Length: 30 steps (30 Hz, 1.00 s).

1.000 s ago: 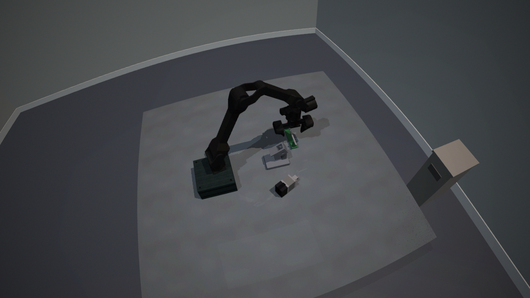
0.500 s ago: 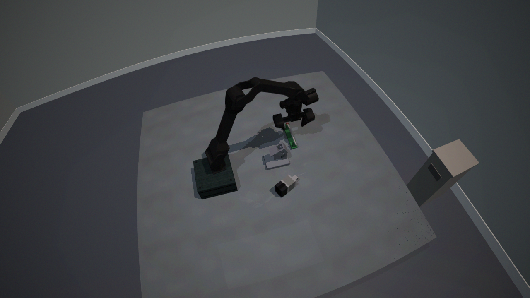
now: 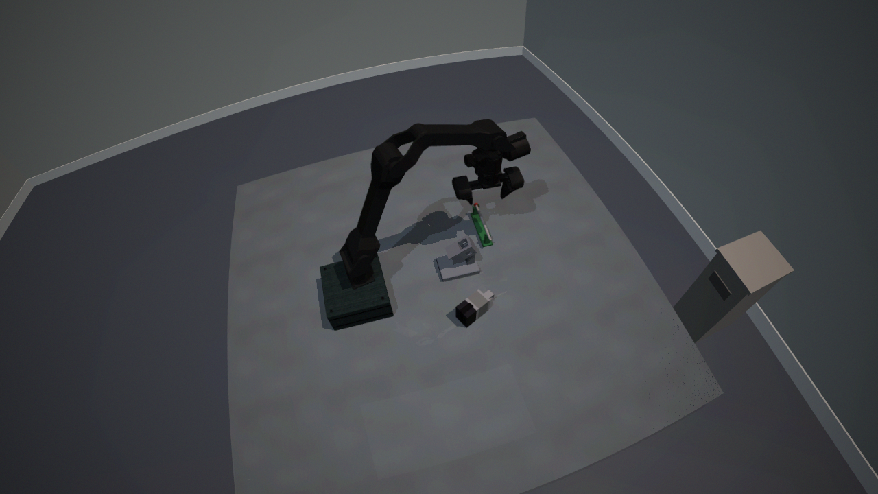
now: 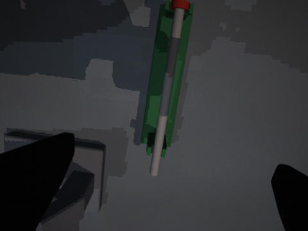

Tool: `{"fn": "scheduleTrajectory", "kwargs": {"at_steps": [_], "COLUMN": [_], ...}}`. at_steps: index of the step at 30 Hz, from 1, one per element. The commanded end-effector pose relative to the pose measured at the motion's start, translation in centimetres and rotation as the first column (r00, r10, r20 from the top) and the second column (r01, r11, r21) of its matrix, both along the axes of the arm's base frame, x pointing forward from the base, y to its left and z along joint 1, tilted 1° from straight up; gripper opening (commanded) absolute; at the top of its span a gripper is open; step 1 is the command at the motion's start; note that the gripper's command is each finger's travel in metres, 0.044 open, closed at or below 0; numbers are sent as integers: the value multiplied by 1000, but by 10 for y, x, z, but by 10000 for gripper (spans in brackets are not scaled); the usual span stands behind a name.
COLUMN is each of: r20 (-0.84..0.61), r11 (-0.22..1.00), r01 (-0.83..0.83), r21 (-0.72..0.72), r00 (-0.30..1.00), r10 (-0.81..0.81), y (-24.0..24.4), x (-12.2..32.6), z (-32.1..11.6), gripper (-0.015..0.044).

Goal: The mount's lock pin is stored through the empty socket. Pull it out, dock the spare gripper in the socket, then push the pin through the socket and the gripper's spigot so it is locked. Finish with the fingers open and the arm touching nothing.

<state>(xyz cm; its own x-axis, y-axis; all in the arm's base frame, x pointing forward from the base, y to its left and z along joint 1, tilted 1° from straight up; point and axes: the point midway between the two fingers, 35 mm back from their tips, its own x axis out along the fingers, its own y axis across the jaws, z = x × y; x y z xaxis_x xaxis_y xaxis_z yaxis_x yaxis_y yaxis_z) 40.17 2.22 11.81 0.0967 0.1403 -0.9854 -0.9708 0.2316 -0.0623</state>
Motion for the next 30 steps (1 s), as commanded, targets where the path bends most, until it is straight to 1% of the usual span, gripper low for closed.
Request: {"fn": "scheduleTrajectory", "kwargs": {"at_steps": [1, 4, 5, 8, 12, 16, 21, 27, 30], "r20": [7, 17, 20, 33, 51, 68, 88, 106, 108], "r11": [1000, 1000, 999, 982, 919, 817, 654, 443, 420], "r01": [0, 8, 32, 164, 338, 485, 617, 689, 691], "r21": [0, 4, 18, 95, 205, 311, 438, 574, 588], "r00": [1000, 1000, 999, 985, 933, 846, 695, 474, 448], "r10": [0, -8, -32, -168, -355, -528, -714, -874, -888], "y": [0, -3, -10, -52, -106, -152, -197, -230, -232], "x": [-2, 0, -1, -12, -34, -64, -110, -171, -178], "z": [22, 18, 17, 13, 7, 2, -4, -11, -12], "gripper": [440, 440, 440, 440, 440, 440, 440, 440, 440]}}
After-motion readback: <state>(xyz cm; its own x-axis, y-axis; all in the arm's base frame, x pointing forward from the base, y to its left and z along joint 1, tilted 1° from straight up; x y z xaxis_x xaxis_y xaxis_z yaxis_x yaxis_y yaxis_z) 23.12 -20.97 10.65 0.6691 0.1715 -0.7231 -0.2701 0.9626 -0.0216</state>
